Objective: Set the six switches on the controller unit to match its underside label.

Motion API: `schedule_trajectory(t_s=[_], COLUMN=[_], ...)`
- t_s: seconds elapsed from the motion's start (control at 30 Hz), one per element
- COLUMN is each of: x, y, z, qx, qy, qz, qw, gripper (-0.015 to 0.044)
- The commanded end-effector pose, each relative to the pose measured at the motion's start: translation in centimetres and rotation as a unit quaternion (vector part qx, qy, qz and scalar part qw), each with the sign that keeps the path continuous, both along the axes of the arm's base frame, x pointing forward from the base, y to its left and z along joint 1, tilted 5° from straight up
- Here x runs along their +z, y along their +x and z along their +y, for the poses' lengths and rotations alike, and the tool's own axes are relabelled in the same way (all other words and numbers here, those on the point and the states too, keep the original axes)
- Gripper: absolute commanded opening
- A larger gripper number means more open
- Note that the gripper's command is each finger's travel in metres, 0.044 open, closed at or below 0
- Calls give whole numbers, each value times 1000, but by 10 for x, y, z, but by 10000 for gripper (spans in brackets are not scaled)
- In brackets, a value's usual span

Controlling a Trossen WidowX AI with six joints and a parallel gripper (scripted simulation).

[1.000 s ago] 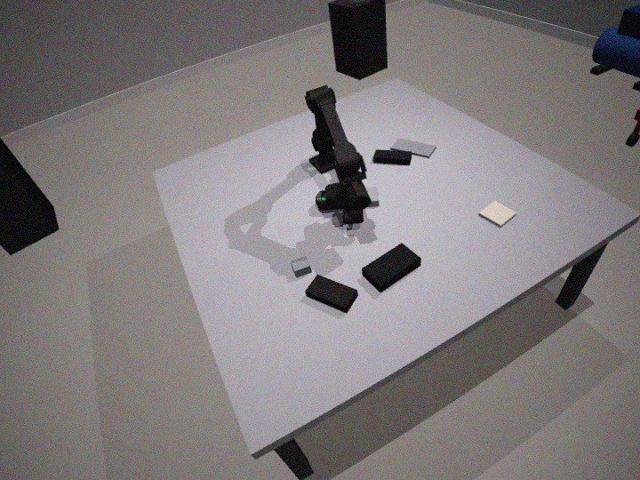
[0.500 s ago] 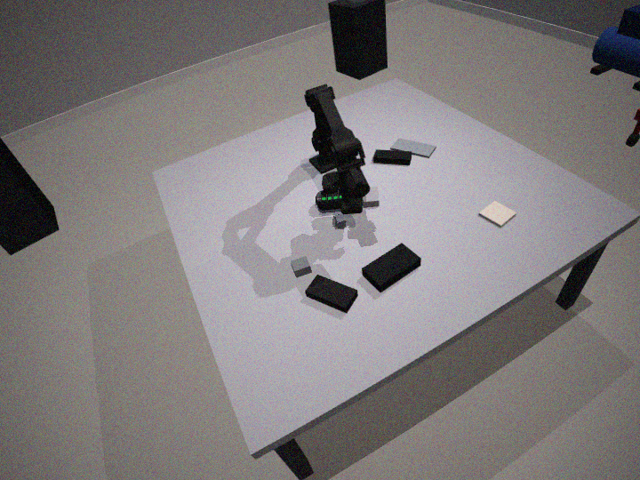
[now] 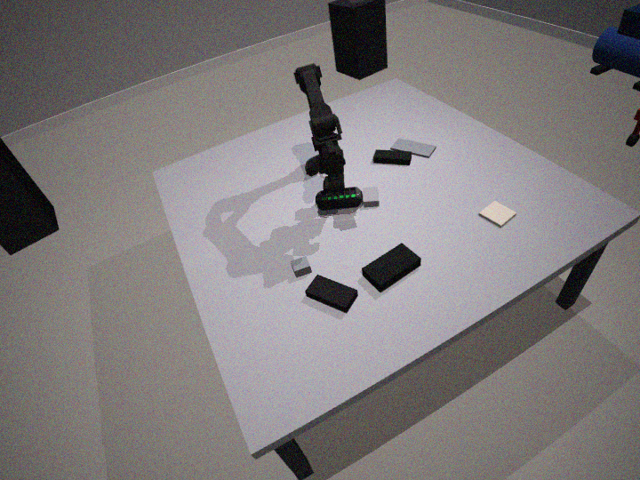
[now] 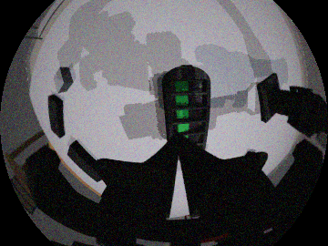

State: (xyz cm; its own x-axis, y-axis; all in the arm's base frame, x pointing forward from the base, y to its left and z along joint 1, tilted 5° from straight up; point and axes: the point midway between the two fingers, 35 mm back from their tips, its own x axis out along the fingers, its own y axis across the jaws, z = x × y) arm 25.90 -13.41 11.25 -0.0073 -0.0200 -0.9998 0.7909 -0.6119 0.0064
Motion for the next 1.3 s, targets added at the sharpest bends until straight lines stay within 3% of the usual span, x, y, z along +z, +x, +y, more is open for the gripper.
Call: schedule_trajectory(t_s=[0.0, 0.53, 0.97, 1.27], x=[-1, -28, -26, -8], y=[-18, -95, -96, -56], z=[0, 6, 6, 3], qx=[6, 24, 23, 25], qy=[-18, -124, -122, -63], qz=[-20, -117, -118, -68], qw=[1000, 985, 985, 995], gripper=[0, 0, 0, 0])
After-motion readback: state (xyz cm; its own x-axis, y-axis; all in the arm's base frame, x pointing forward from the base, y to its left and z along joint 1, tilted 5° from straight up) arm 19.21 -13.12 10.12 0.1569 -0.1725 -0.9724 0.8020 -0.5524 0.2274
